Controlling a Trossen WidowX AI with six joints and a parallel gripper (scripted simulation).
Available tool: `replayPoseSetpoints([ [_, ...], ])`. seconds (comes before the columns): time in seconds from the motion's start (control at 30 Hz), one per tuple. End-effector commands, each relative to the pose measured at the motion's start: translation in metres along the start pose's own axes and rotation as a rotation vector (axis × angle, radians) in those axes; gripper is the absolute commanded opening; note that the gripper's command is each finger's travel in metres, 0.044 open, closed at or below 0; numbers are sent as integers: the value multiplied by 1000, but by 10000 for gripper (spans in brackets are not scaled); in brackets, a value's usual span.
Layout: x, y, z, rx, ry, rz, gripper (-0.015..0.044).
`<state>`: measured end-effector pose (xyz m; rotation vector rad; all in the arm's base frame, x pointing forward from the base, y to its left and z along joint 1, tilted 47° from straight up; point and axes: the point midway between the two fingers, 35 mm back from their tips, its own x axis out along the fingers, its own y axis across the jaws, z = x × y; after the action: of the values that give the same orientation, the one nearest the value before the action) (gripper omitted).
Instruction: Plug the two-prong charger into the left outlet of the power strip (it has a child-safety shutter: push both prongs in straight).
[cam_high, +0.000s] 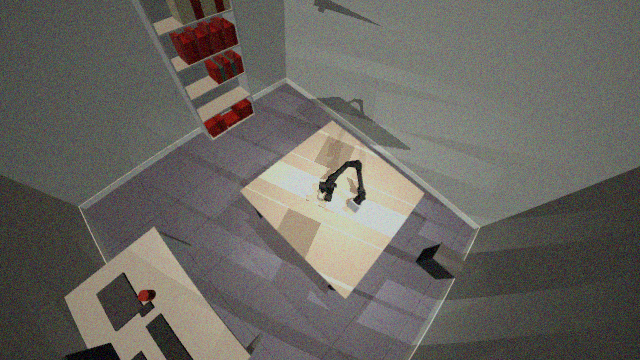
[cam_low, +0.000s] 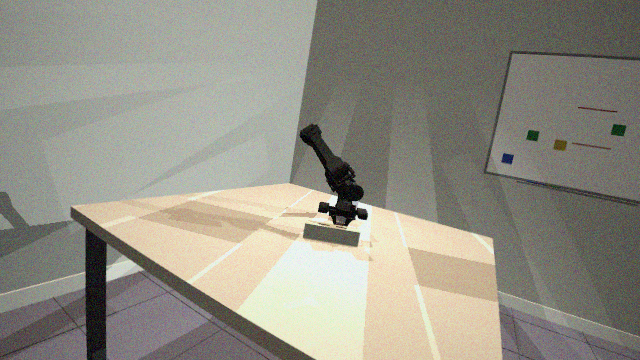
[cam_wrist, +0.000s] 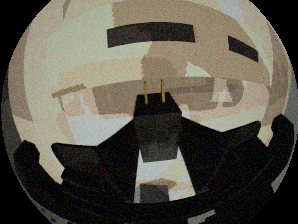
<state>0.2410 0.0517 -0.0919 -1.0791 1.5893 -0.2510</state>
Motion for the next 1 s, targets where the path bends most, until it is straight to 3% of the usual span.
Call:
replayPoseSetpoints([
  [0.0, 2, 1, -3, 1, 5, 2, 0],
  [0.97, 0, 0, 1, 1, 5, 2, 0],
])
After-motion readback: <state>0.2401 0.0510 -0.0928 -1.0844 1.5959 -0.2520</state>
